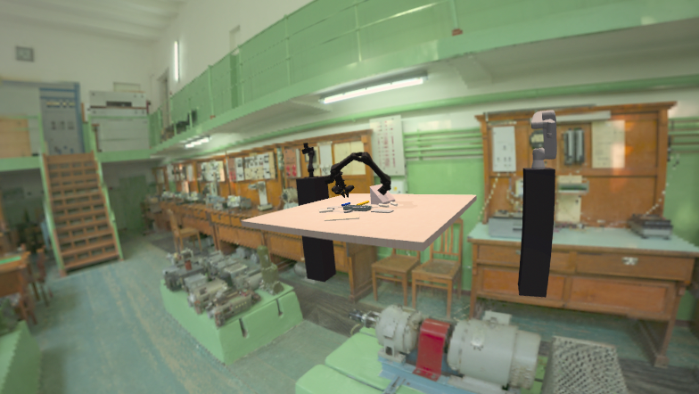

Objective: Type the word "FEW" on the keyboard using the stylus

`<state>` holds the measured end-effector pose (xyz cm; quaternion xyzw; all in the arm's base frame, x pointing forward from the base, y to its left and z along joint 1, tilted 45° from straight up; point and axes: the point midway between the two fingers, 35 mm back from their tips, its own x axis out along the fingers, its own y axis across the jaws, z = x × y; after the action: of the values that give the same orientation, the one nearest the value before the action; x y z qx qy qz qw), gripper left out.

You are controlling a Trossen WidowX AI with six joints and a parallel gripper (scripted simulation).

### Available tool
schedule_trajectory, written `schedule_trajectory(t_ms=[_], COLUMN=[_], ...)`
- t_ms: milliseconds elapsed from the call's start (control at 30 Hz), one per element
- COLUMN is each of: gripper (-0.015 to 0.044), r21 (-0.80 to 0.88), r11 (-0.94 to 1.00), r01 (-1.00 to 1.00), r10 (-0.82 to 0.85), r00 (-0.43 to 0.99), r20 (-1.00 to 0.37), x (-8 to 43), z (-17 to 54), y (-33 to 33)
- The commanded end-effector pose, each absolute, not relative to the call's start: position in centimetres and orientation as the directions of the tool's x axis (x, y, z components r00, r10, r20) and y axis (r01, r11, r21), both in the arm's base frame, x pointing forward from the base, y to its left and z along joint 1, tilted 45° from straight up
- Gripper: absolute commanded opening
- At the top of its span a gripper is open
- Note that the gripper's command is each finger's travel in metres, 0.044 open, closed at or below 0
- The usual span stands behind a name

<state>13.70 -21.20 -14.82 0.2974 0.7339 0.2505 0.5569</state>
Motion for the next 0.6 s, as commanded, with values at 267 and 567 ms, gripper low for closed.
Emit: schedule_trajectory(t_ms=[267, 567], gripper=[0.0150, 0.0150], r21=[0.694, 0.695], r11=[0.702, 0.701], r01=[0.160, 0.160], r10=[0.706, 0.707], r00=[-0.285, -0.285], r20=[-0.648, -0.648], x=[13.35, 13.54], z=[-14.61, -15.24], y=[-21.33, -20.73])
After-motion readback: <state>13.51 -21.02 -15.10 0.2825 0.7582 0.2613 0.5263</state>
